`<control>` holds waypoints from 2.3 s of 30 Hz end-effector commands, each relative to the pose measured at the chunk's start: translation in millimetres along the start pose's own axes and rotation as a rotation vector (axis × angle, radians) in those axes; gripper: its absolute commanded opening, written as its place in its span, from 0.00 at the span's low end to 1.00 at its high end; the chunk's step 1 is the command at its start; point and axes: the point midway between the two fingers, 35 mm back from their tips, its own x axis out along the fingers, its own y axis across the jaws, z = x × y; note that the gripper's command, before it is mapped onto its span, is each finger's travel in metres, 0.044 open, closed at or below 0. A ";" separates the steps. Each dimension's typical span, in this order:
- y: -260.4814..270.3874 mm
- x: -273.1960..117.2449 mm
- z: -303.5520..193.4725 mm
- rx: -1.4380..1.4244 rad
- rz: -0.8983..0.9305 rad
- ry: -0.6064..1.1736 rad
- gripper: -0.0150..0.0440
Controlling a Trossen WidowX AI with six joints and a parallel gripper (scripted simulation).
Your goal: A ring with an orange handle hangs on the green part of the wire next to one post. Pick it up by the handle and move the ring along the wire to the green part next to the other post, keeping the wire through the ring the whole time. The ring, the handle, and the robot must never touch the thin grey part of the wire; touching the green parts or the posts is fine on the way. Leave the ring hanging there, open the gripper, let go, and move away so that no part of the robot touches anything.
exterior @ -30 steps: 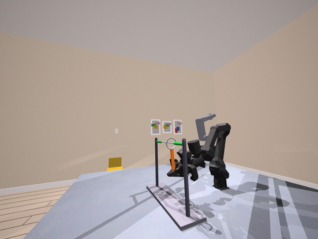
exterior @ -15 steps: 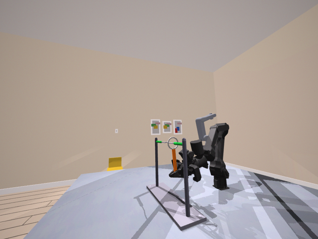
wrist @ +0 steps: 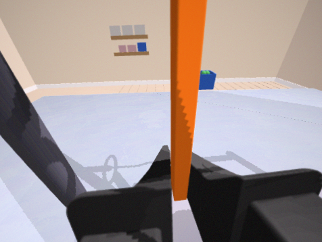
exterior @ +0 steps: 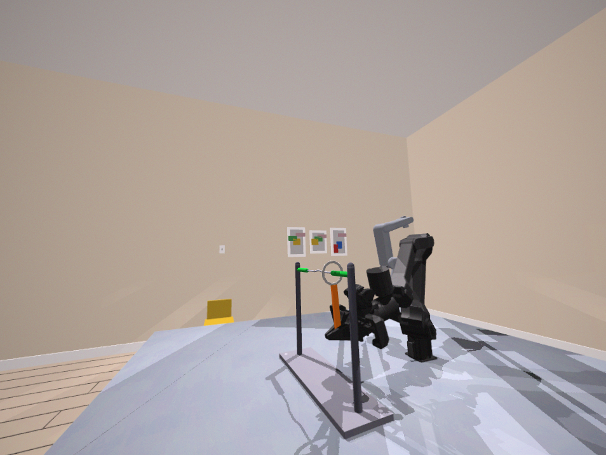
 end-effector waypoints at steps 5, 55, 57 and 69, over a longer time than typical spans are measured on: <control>8.4 0.6 -0.1 0.006 -0.001 0.000 0.00; 17.9 5.2 -17.5 0.003 0.001 0.001 0.04; 17.9 5.2 -17.5 0.003 0.001 0.001 0.13; 18.5 -0.2 -16.8 0.004 0.001 0.002 0.53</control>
